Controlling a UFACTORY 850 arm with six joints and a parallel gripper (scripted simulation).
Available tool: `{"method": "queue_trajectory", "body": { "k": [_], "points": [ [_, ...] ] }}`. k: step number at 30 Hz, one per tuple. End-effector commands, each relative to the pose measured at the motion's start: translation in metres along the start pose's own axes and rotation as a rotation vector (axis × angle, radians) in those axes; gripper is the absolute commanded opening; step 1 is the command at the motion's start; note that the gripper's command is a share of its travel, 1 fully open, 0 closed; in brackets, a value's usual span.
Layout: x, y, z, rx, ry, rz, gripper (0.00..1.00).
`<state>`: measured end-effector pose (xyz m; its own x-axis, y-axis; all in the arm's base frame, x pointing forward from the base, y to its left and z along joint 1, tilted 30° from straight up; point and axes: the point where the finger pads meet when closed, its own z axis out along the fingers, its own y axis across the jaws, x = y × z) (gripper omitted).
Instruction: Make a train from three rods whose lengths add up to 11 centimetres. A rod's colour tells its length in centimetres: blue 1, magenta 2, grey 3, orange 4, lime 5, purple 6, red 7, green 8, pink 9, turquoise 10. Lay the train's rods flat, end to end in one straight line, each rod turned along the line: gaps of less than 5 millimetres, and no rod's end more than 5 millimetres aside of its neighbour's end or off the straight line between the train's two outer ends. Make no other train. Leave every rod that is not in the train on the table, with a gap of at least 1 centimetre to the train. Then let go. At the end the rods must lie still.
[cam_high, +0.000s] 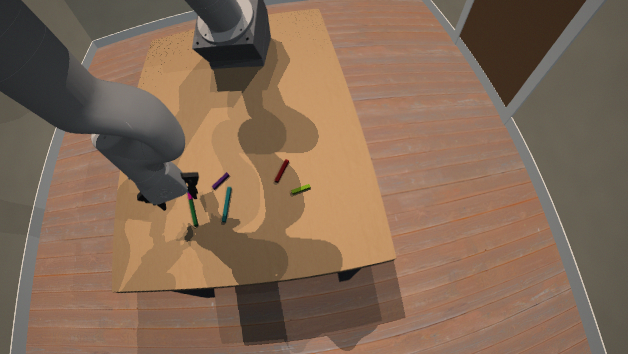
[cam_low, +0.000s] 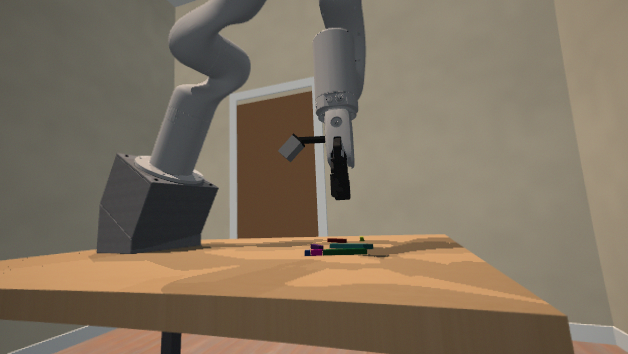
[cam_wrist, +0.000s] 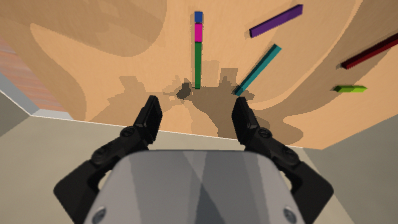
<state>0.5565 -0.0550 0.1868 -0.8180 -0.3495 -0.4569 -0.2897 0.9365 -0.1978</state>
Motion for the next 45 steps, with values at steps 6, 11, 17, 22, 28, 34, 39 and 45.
{"method": "queue_trajectory", "body": {
  "k": [6,11,17,22,28,34,39,45],
  "points": [
    [-0.001,0.000,0.000,0.000,-0.001,0.000,1.00],
    [-0.001,0.000,-0.002,0.000,-0.001,0.000,1.00],
    [-0.001,0.000,-0.008,0.000,-0.001,0.000,1.00],
    [-0.001,0.000,-0.014,0.000,-0.001,0.000,1.00],
    [-0.001,0.000,-0.026,0.000,-0.001,0.000,1.00],
    [-0.001,0.000,-0.037,0.000,-0.001,0.000,1.00],
    [-0.001,0.000,-0.041,0.000,-0.001,0.000,1.00],
    [-0.001,0.000,-0.048,0.000,-0.001,0.000,1.00]
  ]
}}
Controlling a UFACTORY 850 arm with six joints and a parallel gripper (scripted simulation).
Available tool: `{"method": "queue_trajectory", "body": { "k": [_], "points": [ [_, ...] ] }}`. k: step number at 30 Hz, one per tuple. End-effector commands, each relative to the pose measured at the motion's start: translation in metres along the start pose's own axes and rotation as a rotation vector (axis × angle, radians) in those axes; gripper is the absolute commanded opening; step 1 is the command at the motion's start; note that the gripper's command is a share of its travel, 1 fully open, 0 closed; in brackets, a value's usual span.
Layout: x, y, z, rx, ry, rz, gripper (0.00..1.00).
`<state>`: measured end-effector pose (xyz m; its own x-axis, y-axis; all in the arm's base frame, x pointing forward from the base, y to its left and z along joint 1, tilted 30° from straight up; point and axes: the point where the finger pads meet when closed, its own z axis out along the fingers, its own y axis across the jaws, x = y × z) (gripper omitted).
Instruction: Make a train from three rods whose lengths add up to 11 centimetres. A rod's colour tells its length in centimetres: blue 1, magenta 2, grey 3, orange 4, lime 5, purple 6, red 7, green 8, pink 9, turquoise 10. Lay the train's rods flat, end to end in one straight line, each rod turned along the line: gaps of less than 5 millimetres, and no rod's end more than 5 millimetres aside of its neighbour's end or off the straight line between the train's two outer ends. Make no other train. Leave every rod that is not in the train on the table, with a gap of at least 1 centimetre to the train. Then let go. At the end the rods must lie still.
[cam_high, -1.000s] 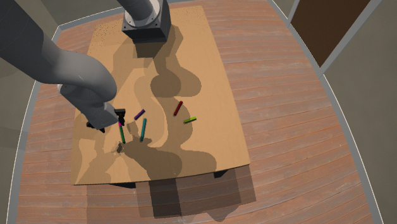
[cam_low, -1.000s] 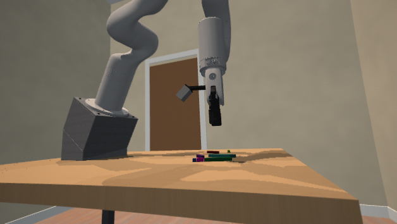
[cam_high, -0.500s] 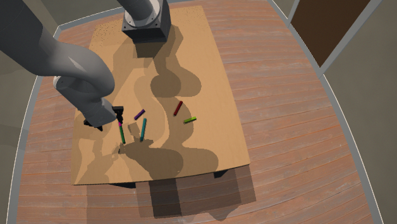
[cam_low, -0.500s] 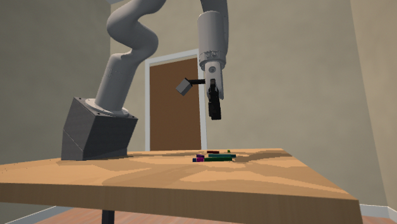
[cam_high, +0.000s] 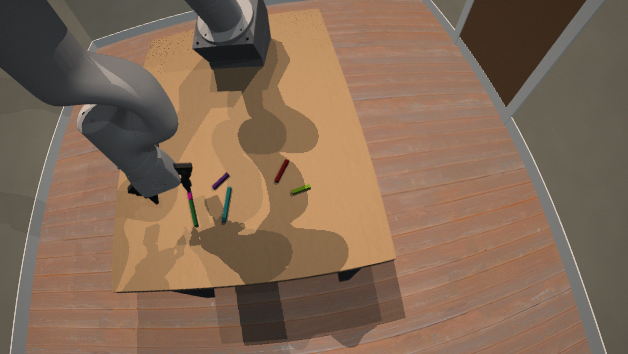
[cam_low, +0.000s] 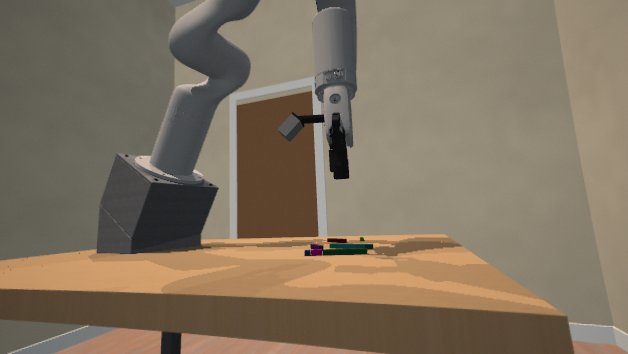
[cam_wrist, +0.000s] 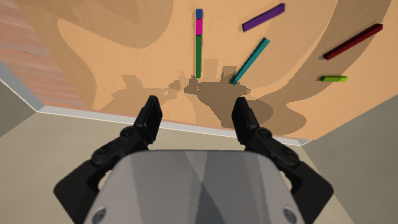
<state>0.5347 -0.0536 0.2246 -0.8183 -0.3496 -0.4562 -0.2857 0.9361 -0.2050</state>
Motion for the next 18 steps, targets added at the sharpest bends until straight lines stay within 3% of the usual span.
{"method": "queue_trajectory", "body": {
  "k": [1,18],
  "points": [
    [-0.001,0.000,-0.006,-0.008,-0.002,0.000,1.00],
    [-0.001,0.000,-0.017,-0.008,-0.002,0.000,1.00]
  ]
}}
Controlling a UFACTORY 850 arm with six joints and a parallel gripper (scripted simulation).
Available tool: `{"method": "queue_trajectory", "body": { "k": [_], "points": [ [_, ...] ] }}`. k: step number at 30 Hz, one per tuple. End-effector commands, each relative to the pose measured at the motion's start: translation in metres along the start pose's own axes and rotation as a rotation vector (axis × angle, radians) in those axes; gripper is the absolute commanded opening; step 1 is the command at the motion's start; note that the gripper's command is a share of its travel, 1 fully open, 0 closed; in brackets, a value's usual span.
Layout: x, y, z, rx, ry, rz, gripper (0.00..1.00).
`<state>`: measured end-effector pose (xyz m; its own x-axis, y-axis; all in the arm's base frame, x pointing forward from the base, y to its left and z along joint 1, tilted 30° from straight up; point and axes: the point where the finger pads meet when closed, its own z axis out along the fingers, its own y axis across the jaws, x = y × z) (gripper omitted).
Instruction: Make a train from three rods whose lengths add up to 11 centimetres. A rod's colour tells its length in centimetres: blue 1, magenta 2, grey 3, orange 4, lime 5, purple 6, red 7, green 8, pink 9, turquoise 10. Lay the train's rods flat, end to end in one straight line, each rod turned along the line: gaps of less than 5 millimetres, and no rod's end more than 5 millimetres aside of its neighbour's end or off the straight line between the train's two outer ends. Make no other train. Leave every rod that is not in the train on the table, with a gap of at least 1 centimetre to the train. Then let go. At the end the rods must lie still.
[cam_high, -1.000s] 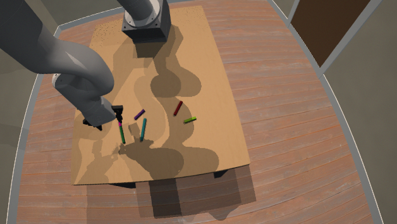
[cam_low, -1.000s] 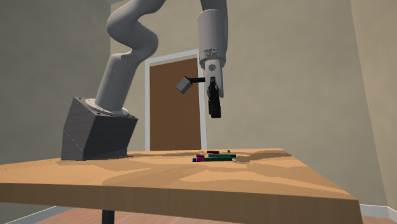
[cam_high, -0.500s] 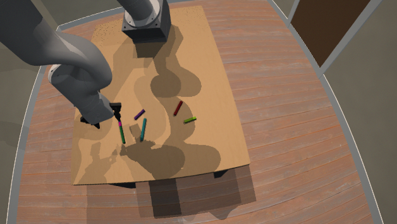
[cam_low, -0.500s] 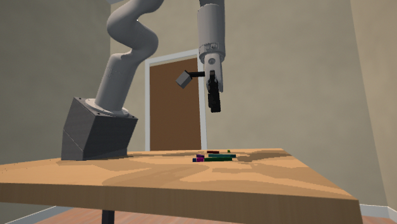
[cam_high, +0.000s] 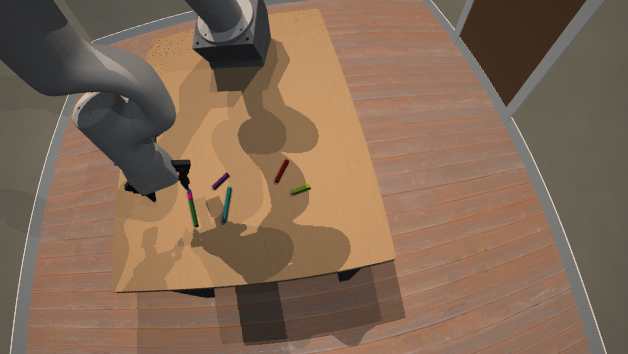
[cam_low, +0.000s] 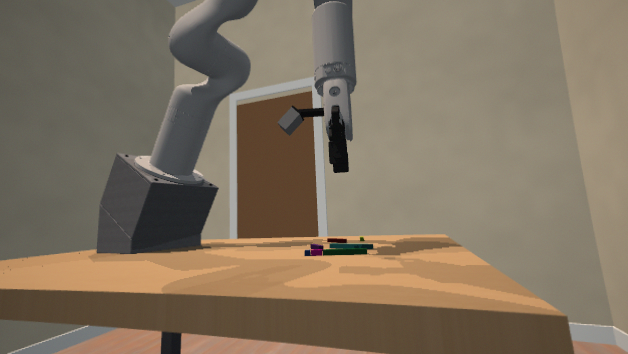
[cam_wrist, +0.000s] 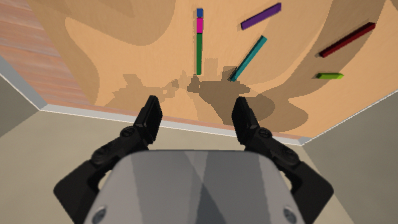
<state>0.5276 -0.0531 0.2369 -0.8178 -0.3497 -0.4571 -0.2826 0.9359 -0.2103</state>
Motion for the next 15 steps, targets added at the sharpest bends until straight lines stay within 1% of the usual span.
{"method": "queue_trajectory", "body": {
  "k": [1,15],
  "points": [
    [-0.0007,-0.0005,-0.0034,-0.015,-0.001,0.000,1.00],
    [-0.0006,-0.0007,-0.0103,-0.014,-0.001,0.000,1.00]
  ]
}}
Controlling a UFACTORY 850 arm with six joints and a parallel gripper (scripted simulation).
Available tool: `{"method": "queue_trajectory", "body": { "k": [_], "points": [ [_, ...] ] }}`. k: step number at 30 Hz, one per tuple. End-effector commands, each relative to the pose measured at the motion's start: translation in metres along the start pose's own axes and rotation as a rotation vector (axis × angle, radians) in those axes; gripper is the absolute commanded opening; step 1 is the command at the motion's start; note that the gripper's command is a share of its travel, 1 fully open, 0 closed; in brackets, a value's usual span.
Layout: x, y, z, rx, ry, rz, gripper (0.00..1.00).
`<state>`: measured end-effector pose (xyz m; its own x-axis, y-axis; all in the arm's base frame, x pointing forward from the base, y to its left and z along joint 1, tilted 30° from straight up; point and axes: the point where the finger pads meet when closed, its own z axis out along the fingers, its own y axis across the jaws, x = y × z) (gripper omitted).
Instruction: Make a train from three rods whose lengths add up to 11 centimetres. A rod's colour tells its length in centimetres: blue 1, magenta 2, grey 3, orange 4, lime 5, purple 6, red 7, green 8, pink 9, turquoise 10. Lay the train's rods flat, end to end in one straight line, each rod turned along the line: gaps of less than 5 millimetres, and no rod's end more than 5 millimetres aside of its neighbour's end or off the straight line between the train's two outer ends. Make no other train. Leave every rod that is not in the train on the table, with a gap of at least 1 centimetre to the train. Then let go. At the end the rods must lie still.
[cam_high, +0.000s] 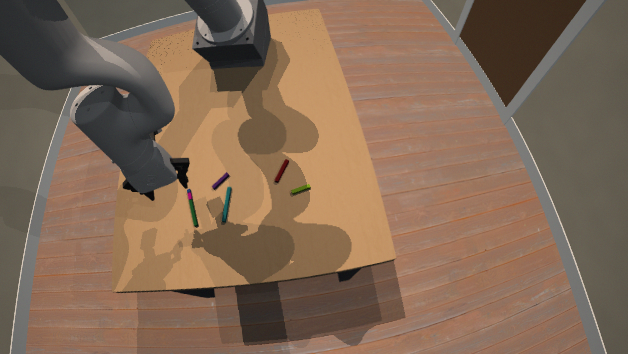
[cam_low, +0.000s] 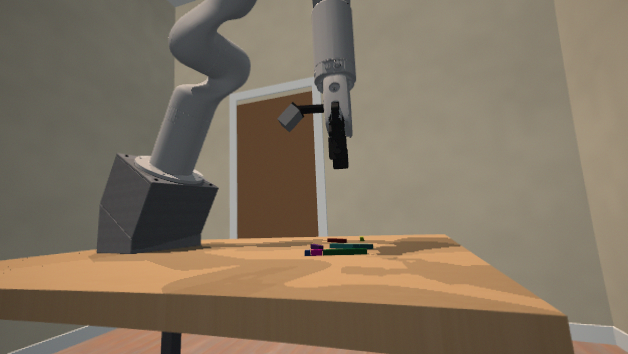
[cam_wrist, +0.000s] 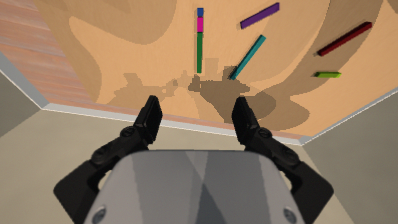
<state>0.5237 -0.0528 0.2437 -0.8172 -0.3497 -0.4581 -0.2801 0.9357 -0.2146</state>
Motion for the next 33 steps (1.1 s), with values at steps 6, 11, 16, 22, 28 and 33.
{"method": "queue_trajectory", "body": {
  "k": [6,11,16,22,28,33],
  "points": [
    [-0.001,-0.001,-0.006,-0.019,0.000,0.000,1.00],
    [-0.001,-0.001,-0.009,-0.019,0.000,0.000,1.00],
    [-0.001,-0.001,-0.011,-0.019,0.000,0.000,1.00],
    [-0.001,-0.001,-0.015,-0.019,0.000,0.000,1.00],
    [-0.001,-0.001,-0.018,-0.019,0.000,0.000,1.00],
    [-0.001,-0.001,-0.020,-0.019,0.000,0.000,1.00]
  ]
}}
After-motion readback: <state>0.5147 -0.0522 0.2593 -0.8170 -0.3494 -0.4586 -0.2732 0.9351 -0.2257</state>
